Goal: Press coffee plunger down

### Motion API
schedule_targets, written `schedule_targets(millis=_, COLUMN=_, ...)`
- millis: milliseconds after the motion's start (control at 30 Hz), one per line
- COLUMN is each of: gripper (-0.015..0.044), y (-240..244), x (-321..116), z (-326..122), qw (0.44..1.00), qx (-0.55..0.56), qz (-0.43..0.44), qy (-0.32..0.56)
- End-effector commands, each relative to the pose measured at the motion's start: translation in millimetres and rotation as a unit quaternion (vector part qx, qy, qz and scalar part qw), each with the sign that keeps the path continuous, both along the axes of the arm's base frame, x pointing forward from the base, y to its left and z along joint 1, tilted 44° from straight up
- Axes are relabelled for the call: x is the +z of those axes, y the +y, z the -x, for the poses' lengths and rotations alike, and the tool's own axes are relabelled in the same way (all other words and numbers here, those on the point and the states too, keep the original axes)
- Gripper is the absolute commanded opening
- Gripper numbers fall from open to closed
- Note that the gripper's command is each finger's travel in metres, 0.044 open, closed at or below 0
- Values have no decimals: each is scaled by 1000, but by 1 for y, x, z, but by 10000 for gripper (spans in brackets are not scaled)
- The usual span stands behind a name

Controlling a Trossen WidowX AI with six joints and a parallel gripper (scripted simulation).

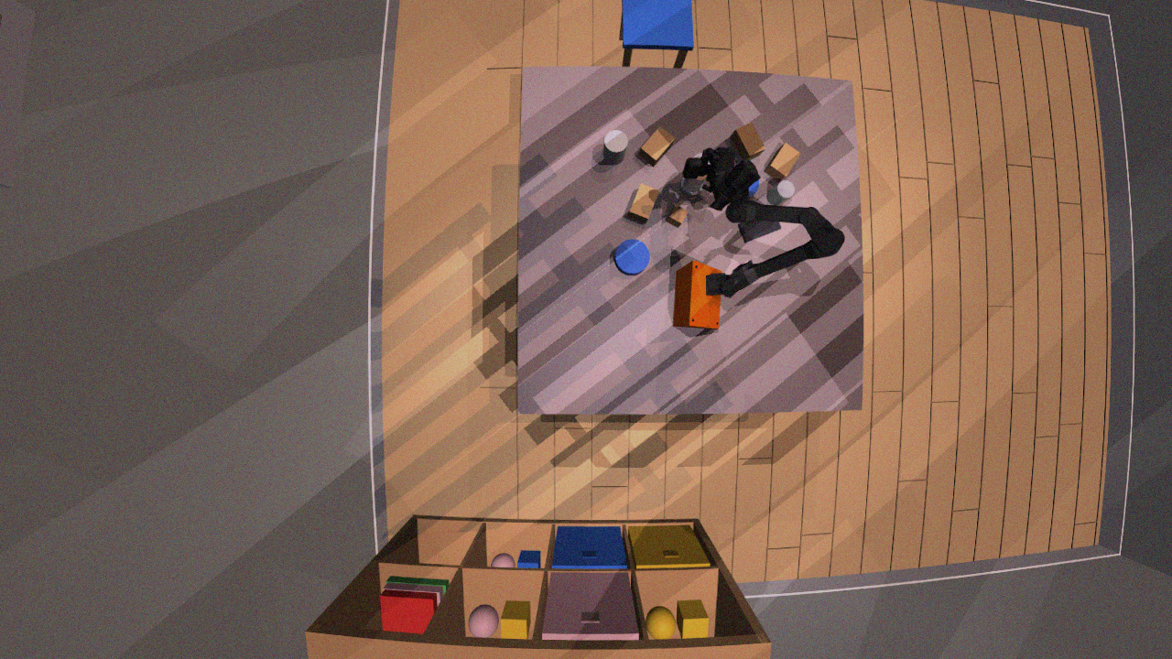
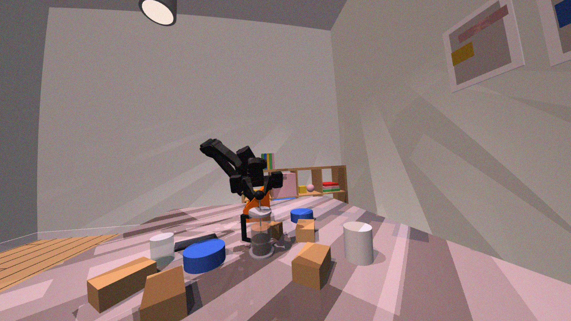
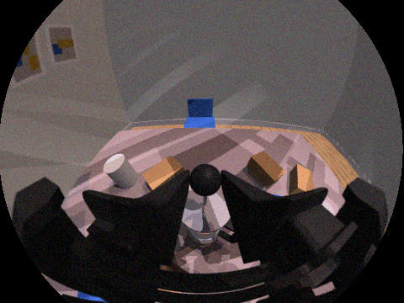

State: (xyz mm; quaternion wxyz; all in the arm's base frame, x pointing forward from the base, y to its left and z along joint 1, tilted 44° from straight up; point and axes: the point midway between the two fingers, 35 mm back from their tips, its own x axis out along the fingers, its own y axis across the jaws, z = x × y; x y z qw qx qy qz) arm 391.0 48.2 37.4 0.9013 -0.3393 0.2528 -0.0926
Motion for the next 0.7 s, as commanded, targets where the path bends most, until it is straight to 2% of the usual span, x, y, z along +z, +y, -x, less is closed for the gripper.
schedule_targets(millis=0, gripper=125, y=-15, x=-16, z=4, qw=999, qx=-14, qz=16, qy=26)
schedule_targets(millis=667, gripper=125, y=-13, x=-16, z=-1, qw=999, qx=-15, qz=16, qy=25)
